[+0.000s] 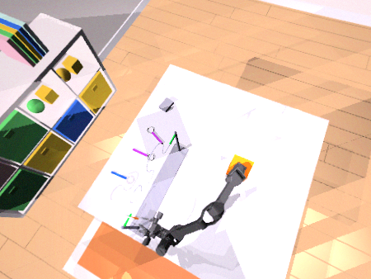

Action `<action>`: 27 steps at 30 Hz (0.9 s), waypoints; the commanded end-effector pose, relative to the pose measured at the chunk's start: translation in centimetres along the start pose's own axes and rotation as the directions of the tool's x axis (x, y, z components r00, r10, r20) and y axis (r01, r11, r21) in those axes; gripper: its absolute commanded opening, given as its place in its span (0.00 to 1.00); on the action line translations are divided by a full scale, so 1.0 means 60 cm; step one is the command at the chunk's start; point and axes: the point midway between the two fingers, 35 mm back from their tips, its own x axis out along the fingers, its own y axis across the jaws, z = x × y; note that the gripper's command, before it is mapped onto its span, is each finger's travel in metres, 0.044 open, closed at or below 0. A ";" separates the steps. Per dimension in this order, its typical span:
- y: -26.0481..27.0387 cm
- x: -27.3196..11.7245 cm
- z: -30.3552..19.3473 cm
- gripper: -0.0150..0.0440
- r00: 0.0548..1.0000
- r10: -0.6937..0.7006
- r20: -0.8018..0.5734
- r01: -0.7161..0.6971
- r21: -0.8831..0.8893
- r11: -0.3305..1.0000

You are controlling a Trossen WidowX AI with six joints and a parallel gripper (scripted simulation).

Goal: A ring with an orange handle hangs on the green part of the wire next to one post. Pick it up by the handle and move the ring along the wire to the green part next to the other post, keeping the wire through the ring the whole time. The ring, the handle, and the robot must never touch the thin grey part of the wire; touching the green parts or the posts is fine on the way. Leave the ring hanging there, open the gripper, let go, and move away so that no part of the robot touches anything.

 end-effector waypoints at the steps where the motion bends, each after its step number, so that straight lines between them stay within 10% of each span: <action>1: 0.000 0.015 -0.007 0.53 1.000 0.001 -0.006 -0.001 -0.010 1.000; 27: 0.000 0.085 -0.006 0.53 1.000 0.003 -0.004 -0.003 -0.012 1.000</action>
